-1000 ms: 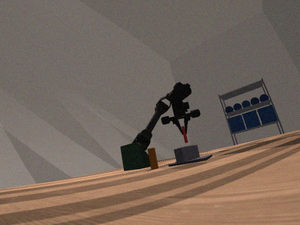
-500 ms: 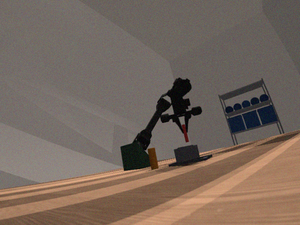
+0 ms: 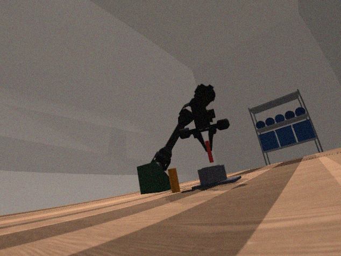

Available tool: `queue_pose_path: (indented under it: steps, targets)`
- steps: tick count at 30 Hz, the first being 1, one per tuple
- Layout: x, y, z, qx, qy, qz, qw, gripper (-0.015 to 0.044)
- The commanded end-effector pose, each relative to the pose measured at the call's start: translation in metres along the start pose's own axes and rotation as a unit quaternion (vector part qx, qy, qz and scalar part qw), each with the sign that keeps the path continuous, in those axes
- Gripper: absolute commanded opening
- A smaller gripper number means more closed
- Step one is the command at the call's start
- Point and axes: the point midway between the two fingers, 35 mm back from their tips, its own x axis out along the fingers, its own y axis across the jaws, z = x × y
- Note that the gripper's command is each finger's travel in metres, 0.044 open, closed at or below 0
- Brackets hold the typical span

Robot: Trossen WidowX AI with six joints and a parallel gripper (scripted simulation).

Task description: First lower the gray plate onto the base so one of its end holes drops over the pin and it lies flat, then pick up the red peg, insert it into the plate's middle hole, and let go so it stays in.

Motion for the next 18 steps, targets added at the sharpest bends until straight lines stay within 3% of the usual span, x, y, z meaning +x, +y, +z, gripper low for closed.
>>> queue_pose_path:
  steps: [1, 18]
  targets:
    - [-0.001, -0.002, 0.012, -0.005, -0.005, 0.0, 1.0, 0.0]
    - [0.002, -0.01, 0.031, -0.006, -0.005, 0.0, 1.0, 0.0]
